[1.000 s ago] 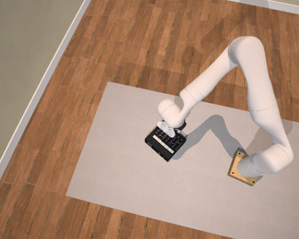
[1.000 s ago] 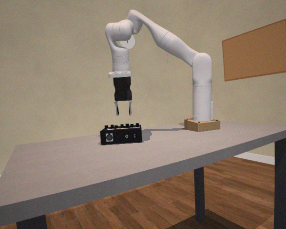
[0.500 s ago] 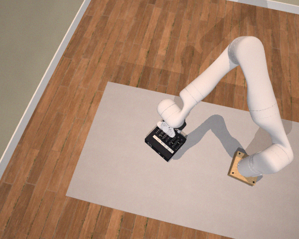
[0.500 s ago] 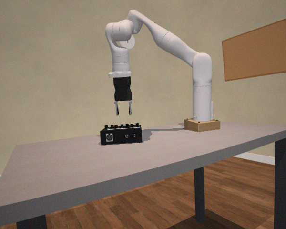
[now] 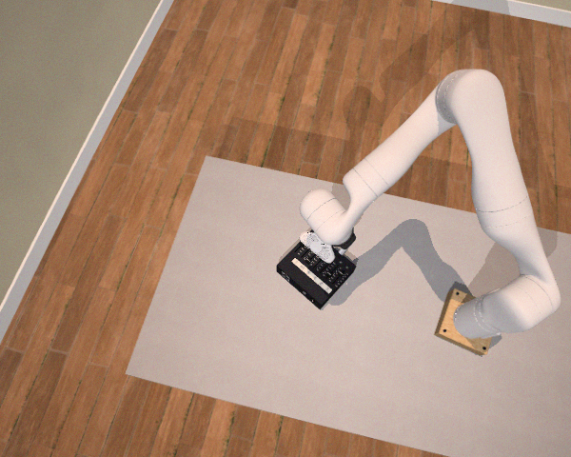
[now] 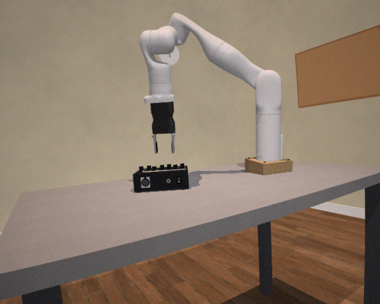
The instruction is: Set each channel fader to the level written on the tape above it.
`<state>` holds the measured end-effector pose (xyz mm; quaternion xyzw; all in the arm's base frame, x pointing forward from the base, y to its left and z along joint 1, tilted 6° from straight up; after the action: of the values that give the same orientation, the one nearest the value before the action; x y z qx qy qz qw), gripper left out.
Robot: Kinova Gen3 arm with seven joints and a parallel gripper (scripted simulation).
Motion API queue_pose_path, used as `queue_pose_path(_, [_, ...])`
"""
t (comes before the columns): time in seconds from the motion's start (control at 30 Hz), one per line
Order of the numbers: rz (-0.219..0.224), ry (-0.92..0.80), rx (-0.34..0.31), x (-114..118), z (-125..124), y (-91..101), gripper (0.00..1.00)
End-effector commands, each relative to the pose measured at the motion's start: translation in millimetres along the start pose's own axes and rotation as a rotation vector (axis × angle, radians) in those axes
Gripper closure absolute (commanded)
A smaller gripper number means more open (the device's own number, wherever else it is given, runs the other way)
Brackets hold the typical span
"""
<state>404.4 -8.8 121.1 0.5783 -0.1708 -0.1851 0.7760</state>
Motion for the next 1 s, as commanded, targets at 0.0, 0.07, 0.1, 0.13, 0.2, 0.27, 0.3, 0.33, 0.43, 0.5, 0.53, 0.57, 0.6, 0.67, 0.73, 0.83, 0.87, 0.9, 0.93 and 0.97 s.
queue_pose_path(0.0, [0.001, -0.001, 0.000, 0.3, 0.1, 0.6, 0.00])
queue_pose_path(0.07, [0.001, -0.001, 0.000, 0.3, 0.1, 0.6, 0.00])
queue_pose_path(0.1, [0.001, -0.001, 0.000, 0.3, 0.1, 0.6, 0.00])
queue_pose_path(0.13, [0.001, -0.001, 0.000, 0.3, 0.1, 0.6, 0.00])
queue_pose_path(0.2, [0.001, -0.002, 0.000, 0.3, 0.0, 0.6, 0.00])
queue_pose_path(0.27, [0.001, -0.004, 0.001, 0.3, 0.0, 0.7, 0.00])
queue_pose_path(0.3, [0.001, -0.007, 0.001, 0.3, 0.0, 0.8, 0.00])
queue_pose_path(0.33, [0.001, -0.007, 0.001, 0.3, 0.0, 0.8, 0.00])
queue_pose_path(0.43, [0.000, -0.013, 0.001, 0.3, -0.1, 0.9, 0.00])
queue_pose_path(0.5, [-0.001, -0.022, 0.002, 0.3, -0.2, 1.1, 0.00])
queue_pose_path(0.53, [-0.002, -0.028, 0.002, 0.3, -0.3, 1.3, 0.00])
queue_pose_path(0.57, [-0.003, -0.036, 0.003, 0.3, -0.4, 1.5, 0.00])
queue_pose_path(0.6, [-0.004, -0.044, 0.003, 0.3, -0.5, 1.7, 0.00])
queue_pose_path(0.67, [-0.007, -0.063, 0.005, 0.2, -0.7, 2.1, 0.00])
queue_pose_path(0.73, [-0.010, -0.087, 0.006, 0.2, -0.9, 2.7, 0.00])
queue_pose_path(0.83, [-0.016, -0.131, 0.009, 0.2, -1.4, 3.8, 0.00])
queue_pose_path(0.87, [-0.018, -0.148, 0.010, 0.2, -1.6, 4.3, 0.00])
queue_pose_path(0.9, [-0.018, -0.148, 0.010, 0.2, -1.6, 4.3, 0.00])
queue_pose_path(0.93, [-0.018, -0.148, 0.010, 0.2, -1.6, 4.3, 0.00])
queue_pose_path(0.97, [-0.020, -0.167, 0.011, 0.2, -1.8, 4.7, 0.00])
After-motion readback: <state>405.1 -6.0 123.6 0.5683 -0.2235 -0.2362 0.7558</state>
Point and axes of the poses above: the point where the finger pads meet when closed, its own y axis back along the fingers, its own x axis across the jaws, z = x × y, the point moved 5 cm from there along y, back along the fingers, and after that the axes turned 10 degrees about -y, right-handed, at the moved point
